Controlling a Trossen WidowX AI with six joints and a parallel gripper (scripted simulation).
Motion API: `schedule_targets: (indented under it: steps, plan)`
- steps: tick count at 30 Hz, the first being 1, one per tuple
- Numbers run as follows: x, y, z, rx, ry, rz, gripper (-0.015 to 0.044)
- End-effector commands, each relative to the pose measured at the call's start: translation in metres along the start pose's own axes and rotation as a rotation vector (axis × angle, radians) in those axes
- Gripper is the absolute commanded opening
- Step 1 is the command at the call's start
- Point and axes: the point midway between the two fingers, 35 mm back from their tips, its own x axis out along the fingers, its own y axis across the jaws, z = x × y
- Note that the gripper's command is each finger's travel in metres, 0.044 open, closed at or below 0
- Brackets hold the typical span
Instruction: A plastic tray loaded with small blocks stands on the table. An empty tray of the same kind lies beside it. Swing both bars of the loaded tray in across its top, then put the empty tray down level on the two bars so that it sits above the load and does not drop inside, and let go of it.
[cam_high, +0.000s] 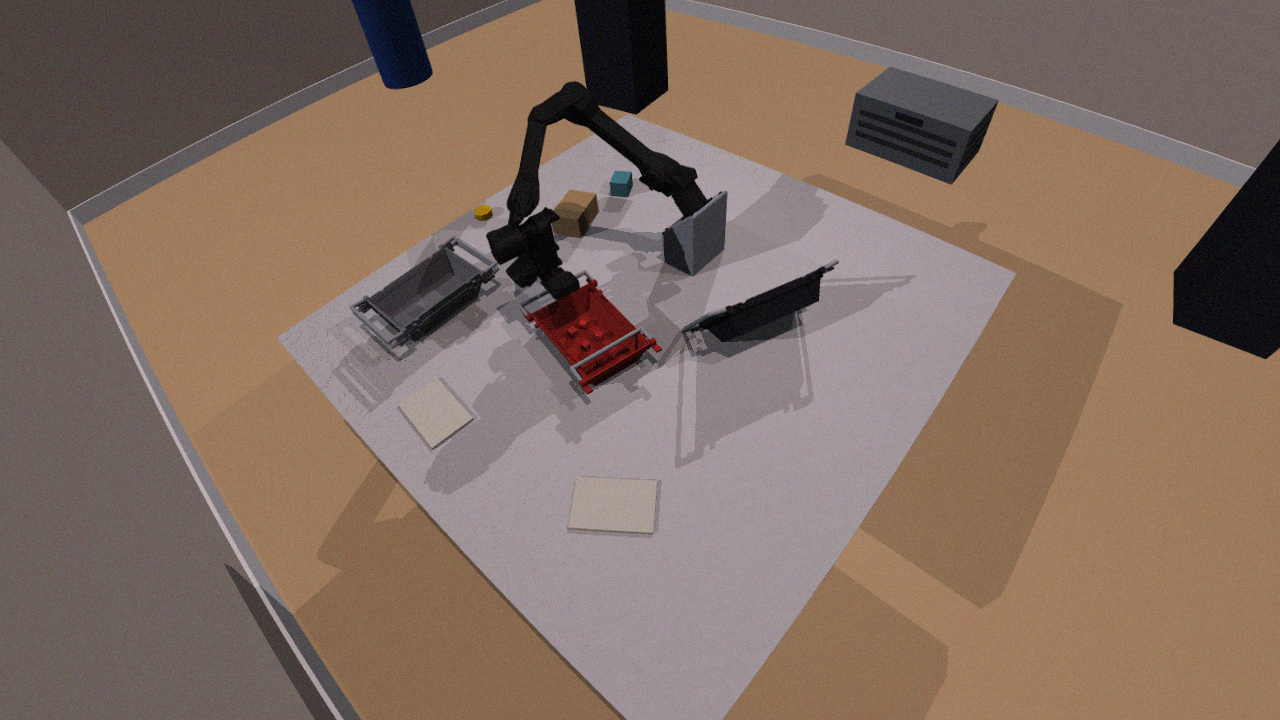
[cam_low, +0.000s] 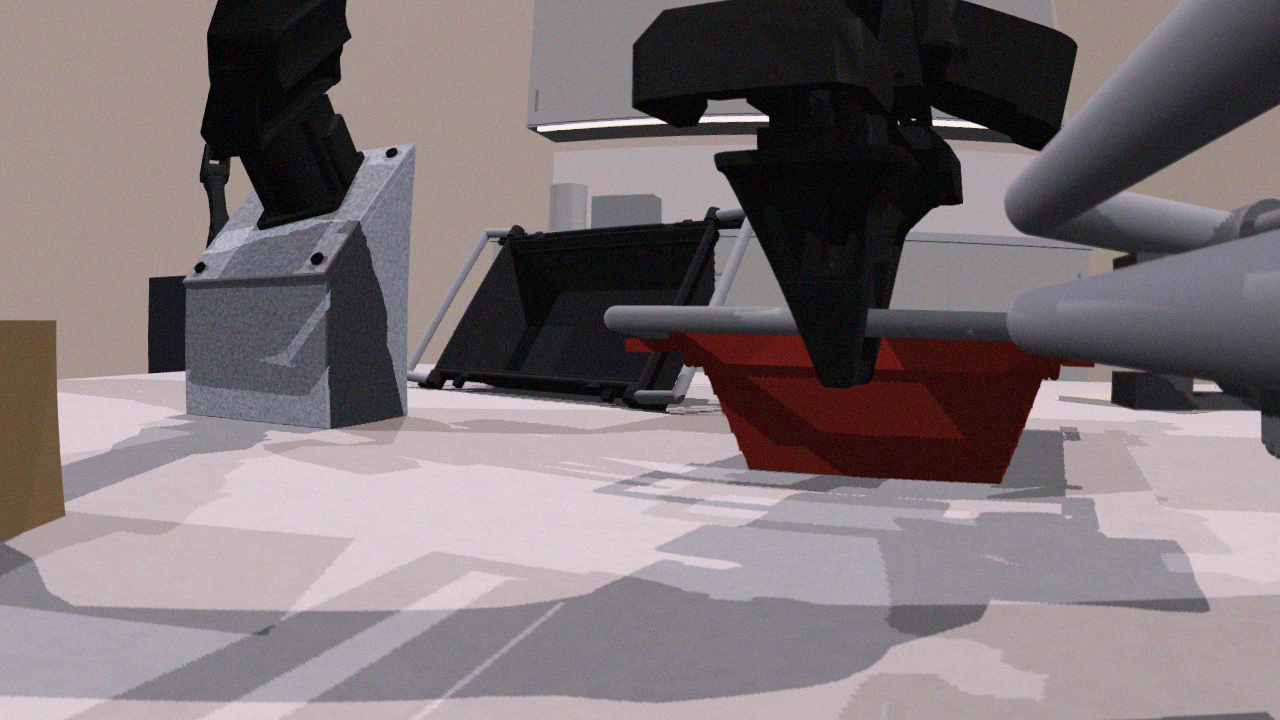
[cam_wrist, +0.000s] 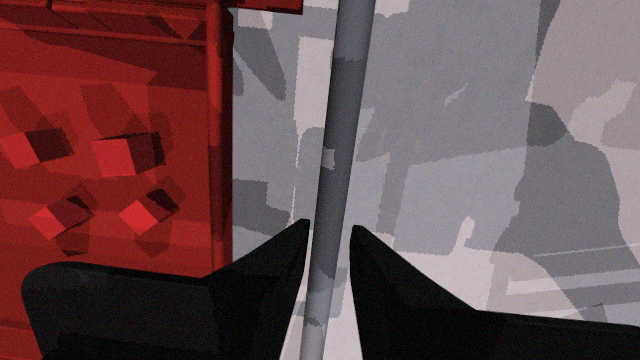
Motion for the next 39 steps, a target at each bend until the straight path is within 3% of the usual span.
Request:
schedule_targets:
  steps: [1,22,39]
  plan:
    - [0.004,0.002,-0.002,-0.008,0.009,0.004,0.0086]
    - [-0.031,0.033,-0.002,-0.008,0.01,0.007,0.0086]
    - [-0.01,0.078,-0.003,-0.008,0.01,0.008,0.0086]
